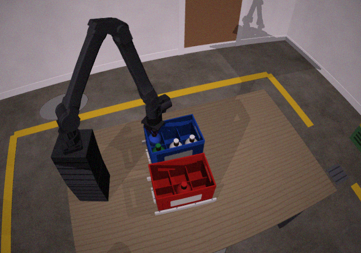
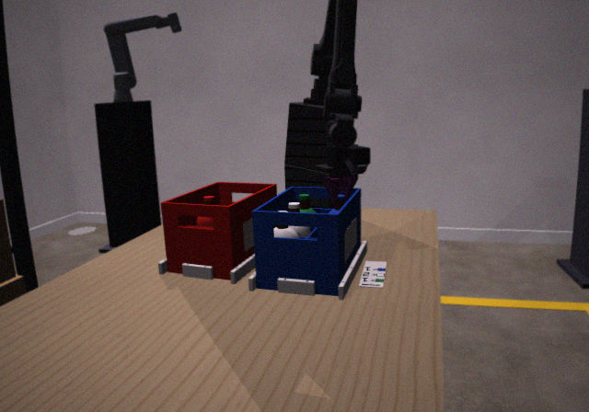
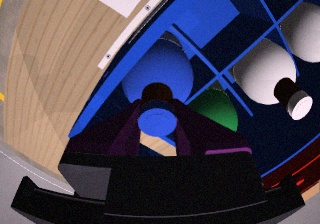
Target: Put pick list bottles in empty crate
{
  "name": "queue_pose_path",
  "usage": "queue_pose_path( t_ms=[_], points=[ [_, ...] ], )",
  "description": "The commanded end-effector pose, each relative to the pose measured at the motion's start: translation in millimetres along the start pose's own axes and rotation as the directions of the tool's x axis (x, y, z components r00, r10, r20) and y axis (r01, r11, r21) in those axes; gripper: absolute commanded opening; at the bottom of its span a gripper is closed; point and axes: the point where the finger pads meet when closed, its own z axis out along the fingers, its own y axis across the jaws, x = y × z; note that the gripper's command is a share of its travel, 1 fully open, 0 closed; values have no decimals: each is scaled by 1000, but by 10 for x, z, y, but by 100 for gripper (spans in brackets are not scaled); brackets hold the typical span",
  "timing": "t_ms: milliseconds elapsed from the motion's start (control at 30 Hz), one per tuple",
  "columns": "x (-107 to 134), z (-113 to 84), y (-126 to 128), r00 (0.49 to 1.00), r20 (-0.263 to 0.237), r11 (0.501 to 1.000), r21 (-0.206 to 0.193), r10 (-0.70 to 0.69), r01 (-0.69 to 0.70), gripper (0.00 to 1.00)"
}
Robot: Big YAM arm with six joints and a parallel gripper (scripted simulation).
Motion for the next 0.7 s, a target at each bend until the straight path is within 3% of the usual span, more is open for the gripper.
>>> queue_pose_path(
  t_ms=[0, 333, 367, 600, 633, 667],
  points=[
    [-155, -91, -14, 999, 42, 1000, 18, -2, 1, 0],
    [-85, -36, -26, 1000, 22, 1000, 10, -1, 1, 0],
    [-151, -101, -7, 999, 44, 1000, 19, -3, 2, 0],
    [-158, -103, -4, 999, 45, 1000, 19, -4, 4, 0],
    [-156, -102, -3, 999, 45, 1000, 19, -4, 4, 61],
    [-155, -102, -1, 999, 45, 1000, 19, -5, 5, 61]
  ],
)
